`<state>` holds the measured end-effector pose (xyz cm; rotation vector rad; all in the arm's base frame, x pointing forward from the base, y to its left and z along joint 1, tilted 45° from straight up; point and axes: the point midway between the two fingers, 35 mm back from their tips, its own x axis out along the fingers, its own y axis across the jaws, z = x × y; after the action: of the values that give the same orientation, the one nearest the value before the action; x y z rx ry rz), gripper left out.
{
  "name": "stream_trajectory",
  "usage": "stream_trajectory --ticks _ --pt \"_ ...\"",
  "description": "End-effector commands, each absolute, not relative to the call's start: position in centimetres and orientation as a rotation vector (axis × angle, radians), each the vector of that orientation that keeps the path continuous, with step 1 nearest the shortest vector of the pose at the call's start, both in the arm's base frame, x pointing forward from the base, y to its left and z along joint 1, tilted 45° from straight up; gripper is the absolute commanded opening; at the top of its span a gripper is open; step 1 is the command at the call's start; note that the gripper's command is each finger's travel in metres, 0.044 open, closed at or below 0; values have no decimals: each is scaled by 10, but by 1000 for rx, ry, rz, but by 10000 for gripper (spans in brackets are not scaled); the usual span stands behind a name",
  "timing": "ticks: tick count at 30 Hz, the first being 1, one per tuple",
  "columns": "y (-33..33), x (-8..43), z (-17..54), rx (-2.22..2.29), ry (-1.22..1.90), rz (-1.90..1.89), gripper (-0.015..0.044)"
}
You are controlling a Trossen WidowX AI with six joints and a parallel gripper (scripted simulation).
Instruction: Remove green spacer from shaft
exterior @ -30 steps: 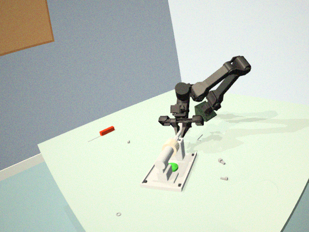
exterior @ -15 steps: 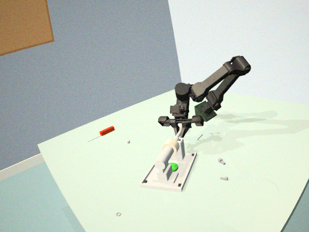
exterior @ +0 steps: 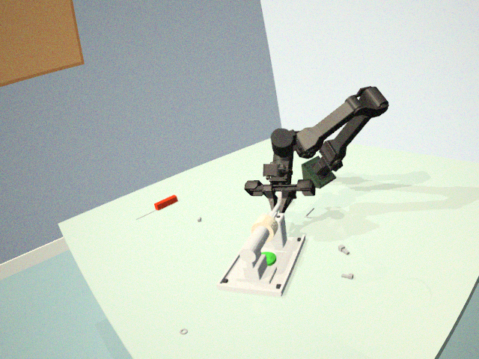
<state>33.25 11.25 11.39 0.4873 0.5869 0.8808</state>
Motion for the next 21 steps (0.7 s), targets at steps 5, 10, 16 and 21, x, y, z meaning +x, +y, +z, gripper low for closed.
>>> stream_trajectory --ticks 5,10,16,21 --pt "113 337 116 489 584 877 0" --pt "114 338 117 489 584 877 0" --pt "115 340 117 489 583 877 0" --pt "116 341 118 489 583 877 0"
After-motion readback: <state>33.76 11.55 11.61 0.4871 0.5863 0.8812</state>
